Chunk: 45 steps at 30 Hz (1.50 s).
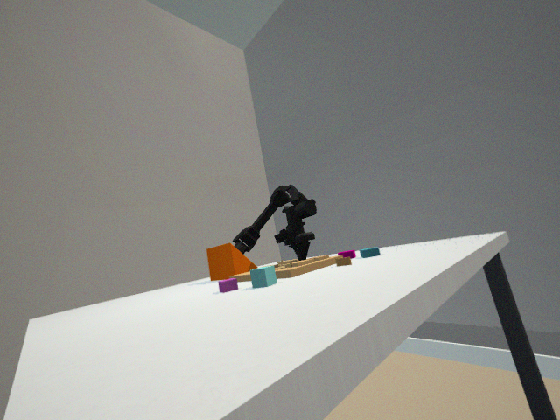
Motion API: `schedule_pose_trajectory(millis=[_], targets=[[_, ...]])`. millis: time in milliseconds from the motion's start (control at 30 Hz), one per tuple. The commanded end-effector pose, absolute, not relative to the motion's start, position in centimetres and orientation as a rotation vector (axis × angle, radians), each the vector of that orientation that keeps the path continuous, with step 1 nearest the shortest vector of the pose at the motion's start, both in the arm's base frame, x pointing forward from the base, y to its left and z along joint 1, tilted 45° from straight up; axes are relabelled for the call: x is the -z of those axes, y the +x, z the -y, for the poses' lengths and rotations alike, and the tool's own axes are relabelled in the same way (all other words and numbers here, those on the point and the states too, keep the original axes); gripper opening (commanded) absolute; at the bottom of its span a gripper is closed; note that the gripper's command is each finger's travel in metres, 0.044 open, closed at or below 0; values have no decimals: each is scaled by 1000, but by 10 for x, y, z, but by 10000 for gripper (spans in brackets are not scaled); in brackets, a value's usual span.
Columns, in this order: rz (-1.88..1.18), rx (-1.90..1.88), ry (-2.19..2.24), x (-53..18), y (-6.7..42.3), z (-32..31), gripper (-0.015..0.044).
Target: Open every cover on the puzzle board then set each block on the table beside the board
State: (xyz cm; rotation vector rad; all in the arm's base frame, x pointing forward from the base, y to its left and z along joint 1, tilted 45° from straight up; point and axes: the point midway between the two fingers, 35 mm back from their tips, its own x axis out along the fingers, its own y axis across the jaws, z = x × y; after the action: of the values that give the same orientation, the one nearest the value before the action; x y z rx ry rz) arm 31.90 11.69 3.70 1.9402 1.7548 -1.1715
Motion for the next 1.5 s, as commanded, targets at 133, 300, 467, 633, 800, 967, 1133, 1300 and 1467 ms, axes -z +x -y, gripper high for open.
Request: schedule_pose_trajectory(millis=[133, 300, 467, 633, 800, 967, 1133, 1300, 1467], targets=[[-1765, 1180, 1939, -31, 316, -124, 144], [-1756, 1171, 1940, -33, 319, -122, 137], [-1756, 1171, 1940, -33, 319, -122, 104], [-1756, 1171, 1940, -33, 319, -122, 80], [-1756, 1171, 1939, -34, 319, -120, 80], [-1756, 1173, 1939, -38, 320, -116, 80], [-1757, 1175, 1938, -42, 320, -111, 80], [-1757, 1176, 1938, -47, 321, -106, 80], [-1758, 1178, 1938, -51, 321, -102, 80]])
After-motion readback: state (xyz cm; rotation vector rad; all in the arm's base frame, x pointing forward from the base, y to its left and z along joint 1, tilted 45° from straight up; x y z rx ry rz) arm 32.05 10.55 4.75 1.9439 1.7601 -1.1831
